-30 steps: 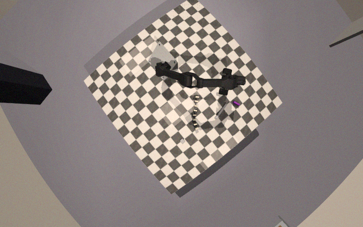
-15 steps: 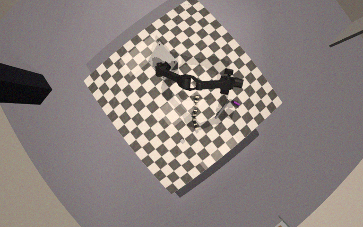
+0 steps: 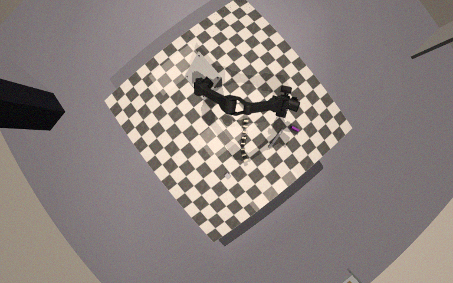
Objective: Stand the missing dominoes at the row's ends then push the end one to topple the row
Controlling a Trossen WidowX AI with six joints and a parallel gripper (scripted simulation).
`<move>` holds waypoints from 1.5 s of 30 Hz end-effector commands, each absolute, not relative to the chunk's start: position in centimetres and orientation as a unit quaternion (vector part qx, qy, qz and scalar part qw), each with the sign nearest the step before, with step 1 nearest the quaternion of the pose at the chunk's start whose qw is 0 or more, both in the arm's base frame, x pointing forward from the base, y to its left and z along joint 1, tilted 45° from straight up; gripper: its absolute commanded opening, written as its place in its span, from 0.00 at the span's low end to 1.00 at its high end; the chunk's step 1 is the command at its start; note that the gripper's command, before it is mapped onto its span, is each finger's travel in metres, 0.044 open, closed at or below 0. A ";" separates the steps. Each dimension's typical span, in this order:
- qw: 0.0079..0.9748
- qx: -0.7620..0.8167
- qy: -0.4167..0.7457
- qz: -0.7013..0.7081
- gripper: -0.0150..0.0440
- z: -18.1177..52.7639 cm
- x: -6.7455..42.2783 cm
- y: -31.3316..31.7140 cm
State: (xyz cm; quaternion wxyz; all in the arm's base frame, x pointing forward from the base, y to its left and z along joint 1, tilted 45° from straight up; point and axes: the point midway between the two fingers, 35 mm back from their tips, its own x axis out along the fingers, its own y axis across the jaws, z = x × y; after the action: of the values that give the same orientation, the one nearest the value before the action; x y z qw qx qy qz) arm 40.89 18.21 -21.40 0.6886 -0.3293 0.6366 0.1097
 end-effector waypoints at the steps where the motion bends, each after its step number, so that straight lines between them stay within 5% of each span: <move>1: 0.701 -0.323 0.623 0.125 0.30 -21.8 41.0 18.3; 45: 0.832 -0.301 0.385 0.264 0.30 -21.1 40.0 16.4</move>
State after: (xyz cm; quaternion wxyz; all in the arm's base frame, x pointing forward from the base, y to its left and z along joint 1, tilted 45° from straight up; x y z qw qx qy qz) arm 40.11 16.42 -21.70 0.8263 -0.2985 0.4032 0.2560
